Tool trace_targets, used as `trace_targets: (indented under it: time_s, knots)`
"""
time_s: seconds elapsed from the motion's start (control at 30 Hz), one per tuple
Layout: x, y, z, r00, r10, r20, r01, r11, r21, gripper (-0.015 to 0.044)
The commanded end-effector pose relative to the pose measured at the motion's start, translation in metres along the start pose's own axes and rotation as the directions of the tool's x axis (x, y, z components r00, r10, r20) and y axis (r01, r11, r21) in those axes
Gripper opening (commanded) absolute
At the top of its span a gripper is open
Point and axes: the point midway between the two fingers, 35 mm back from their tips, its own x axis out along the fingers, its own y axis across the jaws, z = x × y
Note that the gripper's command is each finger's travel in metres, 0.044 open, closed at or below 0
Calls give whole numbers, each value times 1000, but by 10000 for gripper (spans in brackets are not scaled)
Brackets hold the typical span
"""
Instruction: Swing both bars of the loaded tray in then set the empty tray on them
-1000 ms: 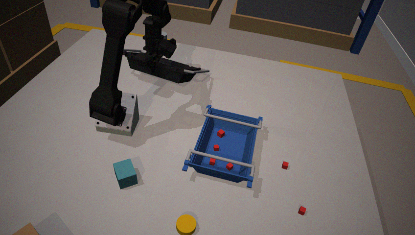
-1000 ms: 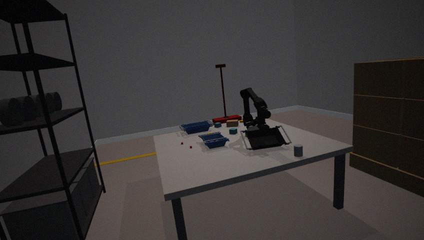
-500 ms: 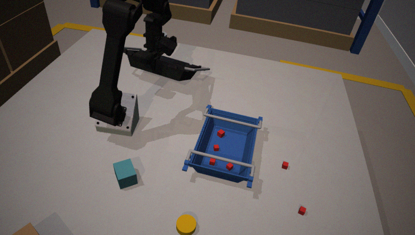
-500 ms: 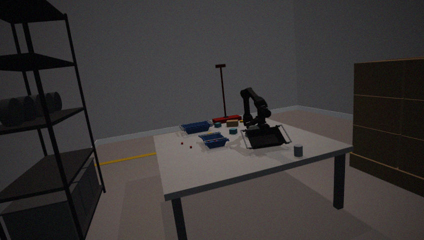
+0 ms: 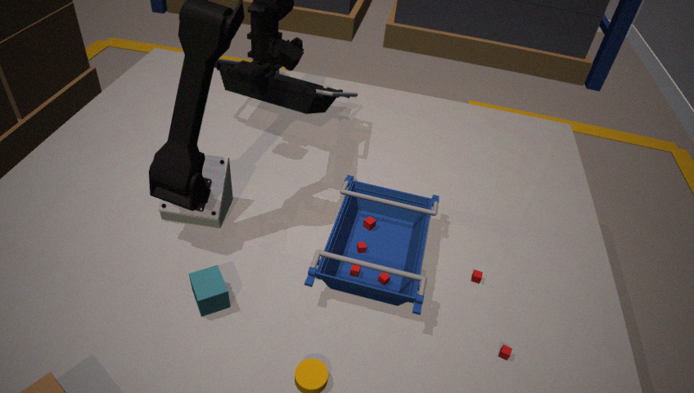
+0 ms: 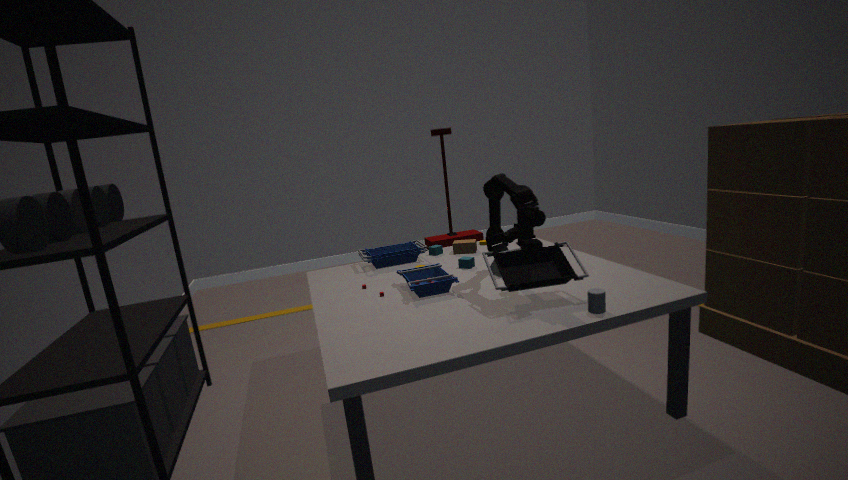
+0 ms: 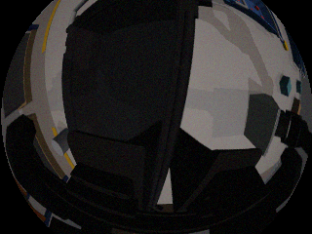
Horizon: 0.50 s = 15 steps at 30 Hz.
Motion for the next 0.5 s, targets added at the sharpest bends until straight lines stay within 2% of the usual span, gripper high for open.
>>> trace_targets:
  time_s: [0.0, 0.47]
  knots:
    - [-20, 10, 0, 999, 38, -7, -38, 999, 6, 0]
    - [-55, 27, 0, 999, 47, -7, -47, 999, 2, 0]
